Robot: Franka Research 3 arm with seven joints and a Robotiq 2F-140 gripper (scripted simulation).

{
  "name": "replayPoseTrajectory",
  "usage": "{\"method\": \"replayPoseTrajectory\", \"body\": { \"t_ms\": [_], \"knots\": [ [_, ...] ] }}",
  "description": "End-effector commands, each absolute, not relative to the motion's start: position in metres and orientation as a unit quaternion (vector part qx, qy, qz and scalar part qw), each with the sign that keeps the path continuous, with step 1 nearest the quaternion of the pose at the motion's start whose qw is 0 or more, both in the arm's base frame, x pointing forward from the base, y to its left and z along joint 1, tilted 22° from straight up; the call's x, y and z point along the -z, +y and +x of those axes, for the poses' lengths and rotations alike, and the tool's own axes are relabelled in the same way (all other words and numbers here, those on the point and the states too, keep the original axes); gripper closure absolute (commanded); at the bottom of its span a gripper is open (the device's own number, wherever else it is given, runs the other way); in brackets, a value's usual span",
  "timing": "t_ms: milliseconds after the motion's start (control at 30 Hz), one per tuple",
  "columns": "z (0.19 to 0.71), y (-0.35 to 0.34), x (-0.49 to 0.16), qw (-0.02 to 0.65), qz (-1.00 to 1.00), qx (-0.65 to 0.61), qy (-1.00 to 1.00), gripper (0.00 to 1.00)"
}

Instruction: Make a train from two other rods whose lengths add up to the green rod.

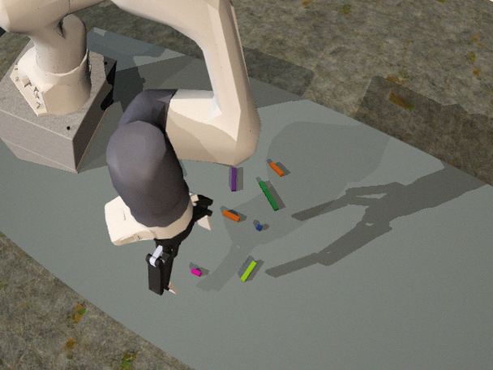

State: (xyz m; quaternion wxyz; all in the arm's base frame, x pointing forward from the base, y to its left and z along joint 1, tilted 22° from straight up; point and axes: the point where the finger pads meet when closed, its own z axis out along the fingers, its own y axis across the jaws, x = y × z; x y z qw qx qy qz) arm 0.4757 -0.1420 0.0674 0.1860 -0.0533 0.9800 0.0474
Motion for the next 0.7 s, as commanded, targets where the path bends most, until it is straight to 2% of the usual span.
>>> {"method": "replayPoseTrajectory", "body": {
  "t_ms": [0,667],
  "knots": [
    [0.475,-0.143,-0.068,0.184,-0.042,-0.049,0.981,0.00],
    [0.480,-0.068,-0.065,0.191,-0.304,-0.003,0.934,0.00]
  ]
}}
